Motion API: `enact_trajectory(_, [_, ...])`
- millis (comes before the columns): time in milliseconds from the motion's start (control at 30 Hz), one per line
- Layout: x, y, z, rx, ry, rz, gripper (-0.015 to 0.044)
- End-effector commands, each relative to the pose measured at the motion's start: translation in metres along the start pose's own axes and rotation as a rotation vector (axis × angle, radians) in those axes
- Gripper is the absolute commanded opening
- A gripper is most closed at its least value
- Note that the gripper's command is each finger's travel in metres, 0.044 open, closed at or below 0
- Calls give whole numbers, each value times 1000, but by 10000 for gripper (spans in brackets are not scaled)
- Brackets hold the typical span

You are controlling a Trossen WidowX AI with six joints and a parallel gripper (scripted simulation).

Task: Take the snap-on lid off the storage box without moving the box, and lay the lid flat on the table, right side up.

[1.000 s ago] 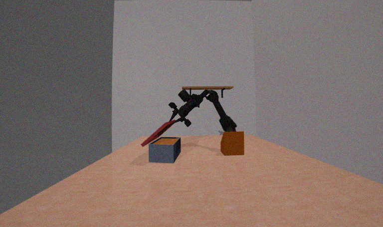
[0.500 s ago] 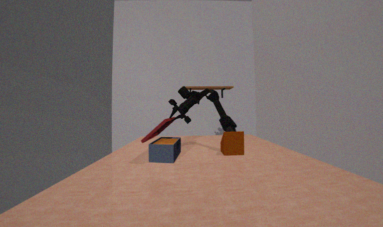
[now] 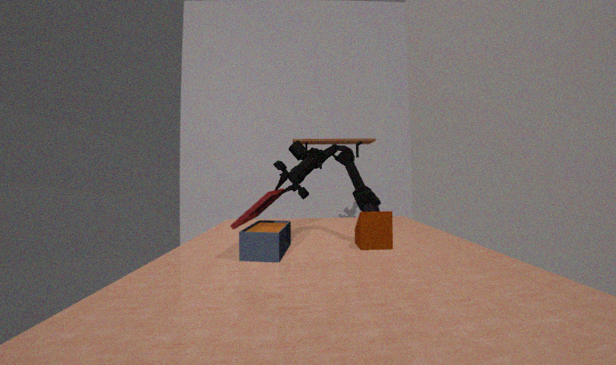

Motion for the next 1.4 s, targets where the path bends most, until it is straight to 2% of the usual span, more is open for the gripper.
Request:
enact_trajectory(0, [-8,-1,-2,-8,3,6,0])
enact_trajectory(1367, [-86,-27,-8,-6,2,2,0])
Point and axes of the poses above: the point midway between the two fingers, 35 mm back from their tips, its own z axis out along the fingers, its own y axis across the jaws, x = y × z, the point moved 10 cm from there along -z, back along the fingers, and after that the axes turned 14 degrees about -z, right-handed, at the moved point
